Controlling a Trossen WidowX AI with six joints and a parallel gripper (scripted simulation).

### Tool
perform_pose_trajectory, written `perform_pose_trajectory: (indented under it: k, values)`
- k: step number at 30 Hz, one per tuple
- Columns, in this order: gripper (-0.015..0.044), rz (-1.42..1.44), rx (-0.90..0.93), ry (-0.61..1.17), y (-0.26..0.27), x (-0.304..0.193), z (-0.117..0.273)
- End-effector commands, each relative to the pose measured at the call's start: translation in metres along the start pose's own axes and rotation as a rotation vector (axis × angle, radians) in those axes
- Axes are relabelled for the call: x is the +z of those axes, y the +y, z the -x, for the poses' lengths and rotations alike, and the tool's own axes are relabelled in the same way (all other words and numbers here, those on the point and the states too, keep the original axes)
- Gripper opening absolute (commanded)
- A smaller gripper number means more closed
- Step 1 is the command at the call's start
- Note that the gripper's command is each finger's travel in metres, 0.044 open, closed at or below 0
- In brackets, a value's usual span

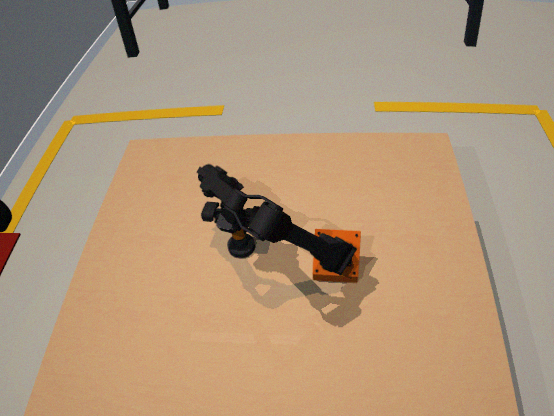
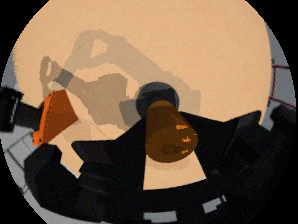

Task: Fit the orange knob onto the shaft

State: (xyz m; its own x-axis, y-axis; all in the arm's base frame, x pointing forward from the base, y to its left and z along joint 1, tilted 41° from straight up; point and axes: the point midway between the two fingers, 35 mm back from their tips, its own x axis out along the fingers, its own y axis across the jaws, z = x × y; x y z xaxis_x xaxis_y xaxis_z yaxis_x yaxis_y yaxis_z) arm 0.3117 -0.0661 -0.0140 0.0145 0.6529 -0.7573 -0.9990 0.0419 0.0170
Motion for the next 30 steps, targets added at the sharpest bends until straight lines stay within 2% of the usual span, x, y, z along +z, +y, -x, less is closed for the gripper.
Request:
perform_pose_trajectory:
  k: [1, 19, 30]
  values:
    - [0.0000, -0.248, 0.001, 0.002, 0.0015, 0.0001, -0.0008]
    - [0.0000, -1.484, -0.001, 0.002, -0.0013, 0.0015, 0.0047]
    - [0.0000, -1.530, -0.001, 0.002, -0.0027, -0.0005, 0.0003]
